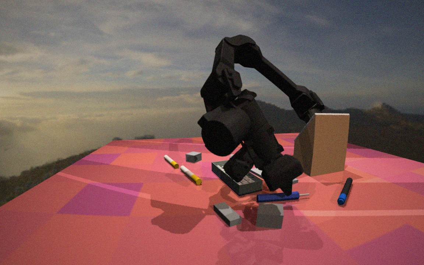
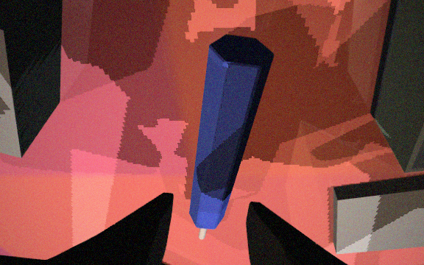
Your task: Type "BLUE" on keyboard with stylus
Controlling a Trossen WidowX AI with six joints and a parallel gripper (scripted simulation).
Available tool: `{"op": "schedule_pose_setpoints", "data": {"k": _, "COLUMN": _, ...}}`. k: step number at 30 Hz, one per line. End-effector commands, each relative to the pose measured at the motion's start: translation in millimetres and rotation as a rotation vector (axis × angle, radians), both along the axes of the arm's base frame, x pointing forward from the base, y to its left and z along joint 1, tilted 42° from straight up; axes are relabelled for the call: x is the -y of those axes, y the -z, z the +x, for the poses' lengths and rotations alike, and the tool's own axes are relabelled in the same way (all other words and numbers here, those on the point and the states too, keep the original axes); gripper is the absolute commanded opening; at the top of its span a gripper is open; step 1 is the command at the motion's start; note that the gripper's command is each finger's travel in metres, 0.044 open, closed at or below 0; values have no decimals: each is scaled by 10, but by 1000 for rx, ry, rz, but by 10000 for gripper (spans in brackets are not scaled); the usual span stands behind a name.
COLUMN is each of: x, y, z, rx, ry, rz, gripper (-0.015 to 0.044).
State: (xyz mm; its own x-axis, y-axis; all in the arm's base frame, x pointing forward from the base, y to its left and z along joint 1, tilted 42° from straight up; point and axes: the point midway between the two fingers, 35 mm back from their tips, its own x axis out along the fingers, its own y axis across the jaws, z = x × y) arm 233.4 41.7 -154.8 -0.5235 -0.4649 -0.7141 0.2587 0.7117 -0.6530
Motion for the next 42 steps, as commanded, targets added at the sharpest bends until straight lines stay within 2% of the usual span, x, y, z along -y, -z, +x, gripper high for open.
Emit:
{"op": "schedule_pose_setpoints", "data": {"k": 1, "x": 36, "y": 27, "z": 0, "rx": -1, "ry": -2, "rz": 0, "gripper": 150}}
{"op": "schedule_pose_setpoints", "data": {"k": 23, "x": 105, "y": 103, "z": -5, "rx": -1, "ry": -2, "rz": 0, "gripper": 150}}
{"op": "schedule_pose_setpoints", "data": {"k": 28, "x": 89, "y": 95, "z": -8, "rx": -1, "ry": 1, "rz": -1, "gripper": 19}}
{"op": "schedule_pose_setpoints", "data": {"k": 31, "x": 89, "y": 95, "z": -8, "rx": -1, "ry": 1, "rz": -1, "gripper": 0}}
{"op": "schedule_pose_setpoints", "data": {"k": 42, "x": -37, "y": -41, "z": 10, "rx": -1, "ry": 1, "rz": 0, "gripper": 0}}
